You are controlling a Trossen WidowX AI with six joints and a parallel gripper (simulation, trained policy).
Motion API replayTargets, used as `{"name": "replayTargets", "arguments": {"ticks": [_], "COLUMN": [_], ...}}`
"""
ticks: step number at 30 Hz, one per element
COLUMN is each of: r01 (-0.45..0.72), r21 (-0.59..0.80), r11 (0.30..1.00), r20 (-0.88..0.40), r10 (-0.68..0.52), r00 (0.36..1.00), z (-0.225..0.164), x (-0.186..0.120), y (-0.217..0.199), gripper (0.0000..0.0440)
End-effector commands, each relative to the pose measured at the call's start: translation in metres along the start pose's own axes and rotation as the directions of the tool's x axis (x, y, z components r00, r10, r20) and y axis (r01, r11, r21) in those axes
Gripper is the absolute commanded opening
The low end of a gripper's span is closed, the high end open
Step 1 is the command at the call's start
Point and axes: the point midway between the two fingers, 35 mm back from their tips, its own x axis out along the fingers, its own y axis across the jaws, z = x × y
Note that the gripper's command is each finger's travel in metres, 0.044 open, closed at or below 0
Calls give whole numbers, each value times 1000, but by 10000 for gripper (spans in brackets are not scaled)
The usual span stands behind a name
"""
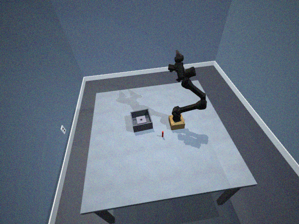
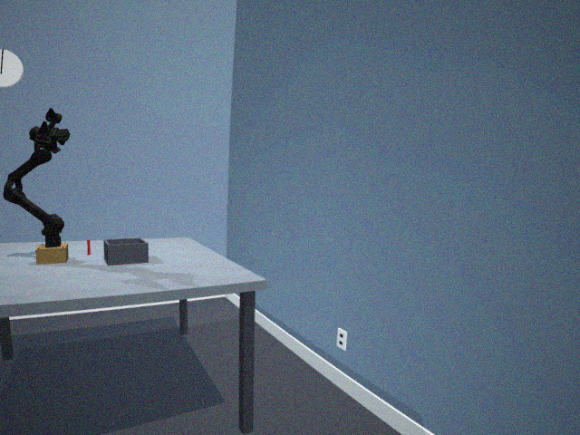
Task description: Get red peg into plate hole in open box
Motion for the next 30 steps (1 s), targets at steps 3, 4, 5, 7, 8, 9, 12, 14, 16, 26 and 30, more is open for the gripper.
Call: {"name": "replayTargets", "arguments": {"ticks": [3, 4, 5, 7, 8, 9, 12, 14, 16, 26, 30], "r01": [-37, -52, -68, -105, -126, -147, -216, -265, -316, -582, -684], "r21": [55, 75, 93, 123, 137, 149, 179, 195, 207, 213, 192], "r11": [998, 996, 993, 987, 983, 978, 960, 944, 926, 784, 704], "r20": [71, 97, 122, 173, 199, 225, 299, 347, 393, 587, 642], "r10": [33, 44, 56, 83, 97, 112, 156, 186, 217, 374, 437], "r00": [997, 994, 991, 981, 975, 968, 941, 919, 893, 718, 630], "z": [23, 32, 41, 61, 70, 80, 110, 129, 148, 228, 254], "x": [0, 1, 1, 0, -1, -2, -7, -11, -17, -59, -82], "y": [10, 14, 18, 26, 30, 35, 49, 58, 67, 113, 130], "gripper": [434, 440, 440, 440, 440, 440, 440, 440, 440, 440, 440]}}
